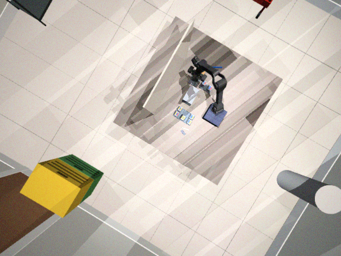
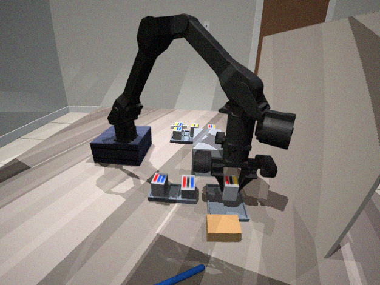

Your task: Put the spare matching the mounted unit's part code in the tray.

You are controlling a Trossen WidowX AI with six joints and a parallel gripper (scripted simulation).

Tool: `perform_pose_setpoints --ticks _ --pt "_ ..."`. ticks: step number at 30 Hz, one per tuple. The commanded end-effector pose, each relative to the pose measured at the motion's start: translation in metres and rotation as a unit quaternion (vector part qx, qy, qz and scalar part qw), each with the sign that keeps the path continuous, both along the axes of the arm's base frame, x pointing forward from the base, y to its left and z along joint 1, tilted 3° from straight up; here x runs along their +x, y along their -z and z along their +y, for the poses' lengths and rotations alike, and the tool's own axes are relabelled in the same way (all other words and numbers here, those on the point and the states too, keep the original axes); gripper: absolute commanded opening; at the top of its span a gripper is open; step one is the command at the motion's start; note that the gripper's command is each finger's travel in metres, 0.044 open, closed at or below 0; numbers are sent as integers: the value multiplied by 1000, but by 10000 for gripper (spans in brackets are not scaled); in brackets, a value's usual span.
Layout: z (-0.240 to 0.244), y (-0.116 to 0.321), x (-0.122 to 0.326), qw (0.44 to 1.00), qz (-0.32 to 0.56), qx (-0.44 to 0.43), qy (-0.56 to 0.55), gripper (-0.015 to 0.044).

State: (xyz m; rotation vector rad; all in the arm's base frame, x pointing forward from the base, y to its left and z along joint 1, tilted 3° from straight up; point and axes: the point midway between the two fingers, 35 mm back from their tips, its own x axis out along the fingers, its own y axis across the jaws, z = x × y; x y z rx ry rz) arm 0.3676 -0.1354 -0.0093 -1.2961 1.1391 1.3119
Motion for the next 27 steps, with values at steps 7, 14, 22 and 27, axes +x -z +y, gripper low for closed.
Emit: perform_pose_setpoints --ticks 7,14,22,27 --pt "1 11 -4 1000 3 -1 -3 0" --pt "1 17 -5 1000 3 -1 -3 0" --pt "1 17 -4 1000 0 0 0 79" --pt "1 17 -4 1000 0 0 0 210"
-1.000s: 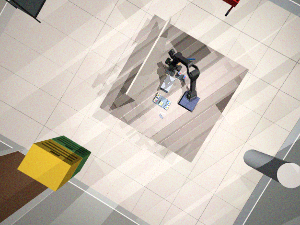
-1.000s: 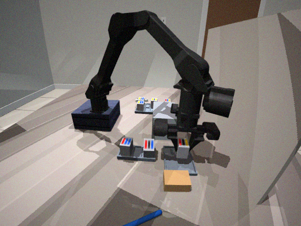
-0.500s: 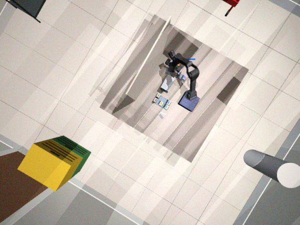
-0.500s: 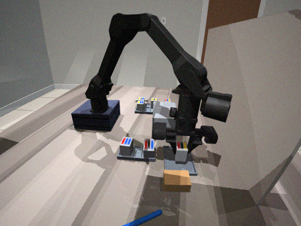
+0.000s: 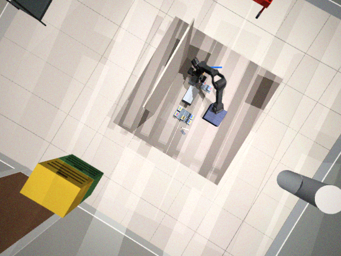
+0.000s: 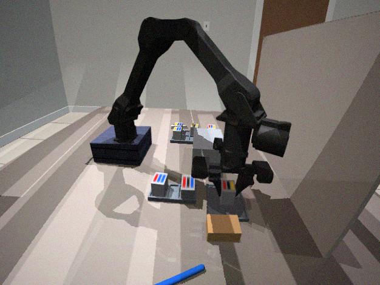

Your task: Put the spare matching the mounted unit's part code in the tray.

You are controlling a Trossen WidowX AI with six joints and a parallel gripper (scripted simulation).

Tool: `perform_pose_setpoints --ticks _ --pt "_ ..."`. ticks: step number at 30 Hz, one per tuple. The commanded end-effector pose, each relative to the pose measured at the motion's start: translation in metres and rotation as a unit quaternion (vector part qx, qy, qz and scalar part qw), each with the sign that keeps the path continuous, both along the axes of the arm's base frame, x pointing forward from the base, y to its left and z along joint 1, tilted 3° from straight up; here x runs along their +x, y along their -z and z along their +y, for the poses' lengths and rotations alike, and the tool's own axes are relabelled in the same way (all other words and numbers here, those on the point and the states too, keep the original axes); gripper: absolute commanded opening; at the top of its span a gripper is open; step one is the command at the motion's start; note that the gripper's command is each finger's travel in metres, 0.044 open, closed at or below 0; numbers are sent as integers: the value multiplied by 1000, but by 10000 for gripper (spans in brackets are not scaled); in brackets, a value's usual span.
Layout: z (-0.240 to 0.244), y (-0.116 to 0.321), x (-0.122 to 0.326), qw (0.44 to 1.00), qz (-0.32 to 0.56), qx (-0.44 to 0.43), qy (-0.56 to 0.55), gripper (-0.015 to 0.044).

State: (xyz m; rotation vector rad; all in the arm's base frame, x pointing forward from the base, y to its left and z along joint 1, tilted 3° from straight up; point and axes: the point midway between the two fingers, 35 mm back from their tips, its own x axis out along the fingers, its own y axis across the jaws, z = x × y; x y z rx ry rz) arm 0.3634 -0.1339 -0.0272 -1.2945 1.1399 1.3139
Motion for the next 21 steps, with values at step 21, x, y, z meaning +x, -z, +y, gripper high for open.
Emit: perform_pose_setpoints --ticks 21 --pt "-1 -108 0 1000 2 -2 -3 440"
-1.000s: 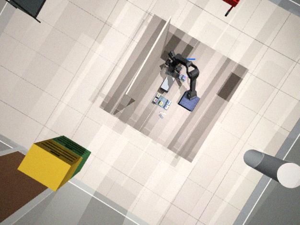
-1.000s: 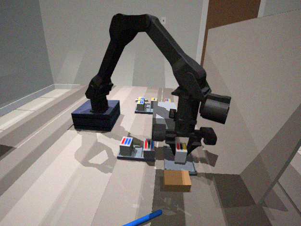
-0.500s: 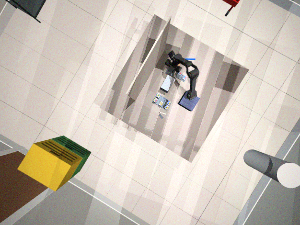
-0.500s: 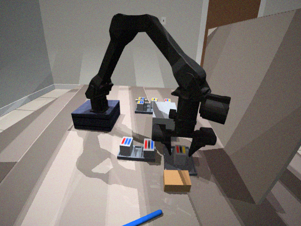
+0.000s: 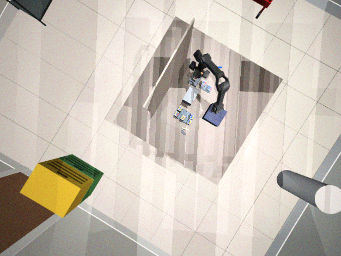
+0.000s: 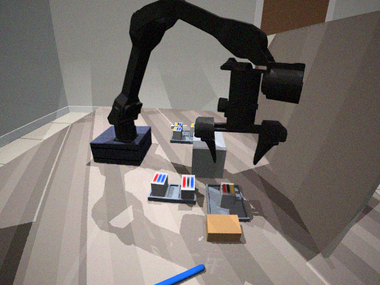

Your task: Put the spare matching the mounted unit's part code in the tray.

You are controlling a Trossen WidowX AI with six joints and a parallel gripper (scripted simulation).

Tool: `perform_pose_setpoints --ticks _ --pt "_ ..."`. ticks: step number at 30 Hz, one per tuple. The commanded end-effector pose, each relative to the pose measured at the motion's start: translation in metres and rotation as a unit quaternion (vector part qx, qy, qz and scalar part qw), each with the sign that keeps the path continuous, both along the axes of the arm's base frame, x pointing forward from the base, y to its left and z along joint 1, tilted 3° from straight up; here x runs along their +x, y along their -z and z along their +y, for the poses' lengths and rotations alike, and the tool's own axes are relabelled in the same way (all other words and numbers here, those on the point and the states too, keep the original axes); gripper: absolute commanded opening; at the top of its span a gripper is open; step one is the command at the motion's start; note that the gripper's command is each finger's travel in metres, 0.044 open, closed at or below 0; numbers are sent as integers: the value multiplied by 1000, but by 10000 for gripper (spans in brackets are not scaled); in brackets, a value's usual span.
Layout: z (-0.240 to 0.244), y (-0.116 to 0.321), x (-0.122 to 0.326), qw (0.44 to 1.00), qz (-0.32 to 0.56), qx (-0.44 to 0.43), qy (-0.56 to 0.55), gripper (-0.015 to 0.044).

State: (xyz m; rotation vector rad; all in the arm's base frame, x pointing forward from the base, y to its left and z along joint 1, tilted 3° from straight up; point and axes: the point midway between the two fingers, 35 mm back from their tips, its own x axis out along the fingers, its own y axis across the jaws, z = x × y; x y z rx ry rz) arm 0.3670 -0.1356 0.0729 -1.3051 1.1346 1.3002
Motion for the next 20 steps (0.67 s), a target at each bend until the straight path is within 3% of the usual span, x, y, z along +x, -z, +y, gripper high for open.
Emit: perform_pose_setpoints --ticks 1,20 --pt "1 -8 -4 1000 9 1 -3 440" --pt "0 -5 0 1000 -2 -1 0 440"
